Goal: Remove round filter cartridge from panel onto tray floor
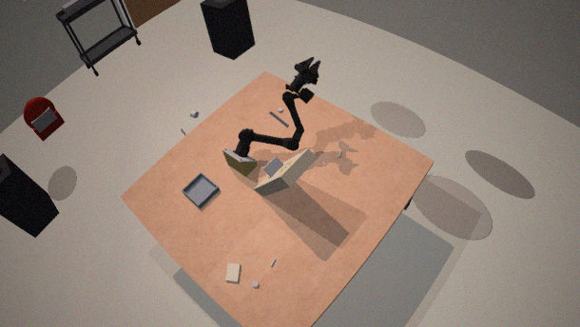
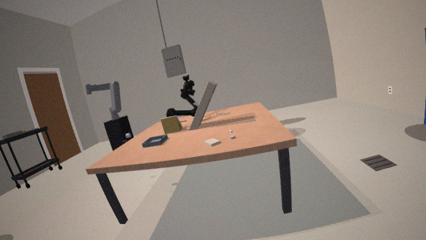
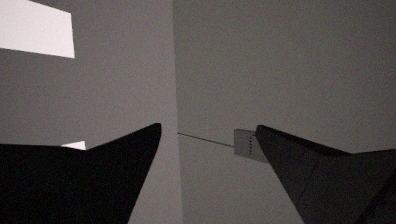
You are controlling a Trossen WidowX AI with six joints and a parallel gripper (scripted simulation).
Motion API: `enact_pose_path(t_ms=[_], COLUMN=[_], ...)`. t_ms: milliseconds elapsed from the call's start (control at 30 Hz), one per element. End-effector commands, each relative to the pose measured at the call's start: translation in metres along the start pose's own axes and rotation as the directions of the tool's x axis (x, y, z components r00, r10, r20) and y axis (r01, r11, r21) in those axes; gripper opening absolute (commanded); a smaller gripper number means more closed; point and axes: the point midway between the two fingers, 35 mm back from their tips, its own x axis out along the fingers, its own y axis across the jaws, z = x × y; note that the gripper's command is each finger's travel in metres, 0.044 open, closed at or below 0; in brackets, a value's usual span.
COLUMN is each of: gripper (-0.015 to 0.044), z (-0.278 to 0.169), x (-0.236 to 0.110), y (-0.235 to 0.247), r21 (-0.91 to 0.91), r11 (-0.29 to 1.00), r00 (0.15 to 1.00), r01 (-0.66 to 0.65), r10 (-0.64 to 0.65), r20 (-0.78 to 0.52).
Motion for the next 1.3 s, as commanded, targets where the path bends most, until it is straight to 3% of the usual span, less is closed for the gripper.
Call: enact_pose_path(t_ms=[0, 167, 333, 500, 633, 867, 1033, 1267], gripper=[0.0374, 0.0243, 0.0111, 0.0099, 0.0099, 0.0099, 0.0099, 0.0099], z=[-0.001, -0.044, -0.107, -0.148, -0.158, -0.135, -0.116, -0.043], x=[0.000, 0.000, -0.010, -0.035, -0.062, -0.111, -0.131, -0.184], y=[0.001, 0.024, 0.079, 0.154, 0.216, 0.298, 0.325, 0.376], r21=[0.006, 0.220, 0.584, 0.879, 0.985, 0.927, 0.845, 0.522], r11=[1.000, 0.973, 0.802, 0.472, 0.157, -0.217, -0.331, -0.454], r00=[1.000, 0.990, 0.932, 0.816, 0.694, 0.491, 0.411, 0.209], r01=[-0.002, -0.075, -0.123, -0.067, 0.067, 0.305, 0.421, 0.723], r10=[0.003, 0.098, 0.296, 0.533, 0.703, 0.870, 0.900, 0.863], r20=[-0.003, -0.098, -0.209, -0.224, -0.159, 0.042, 0.147, 0.461])
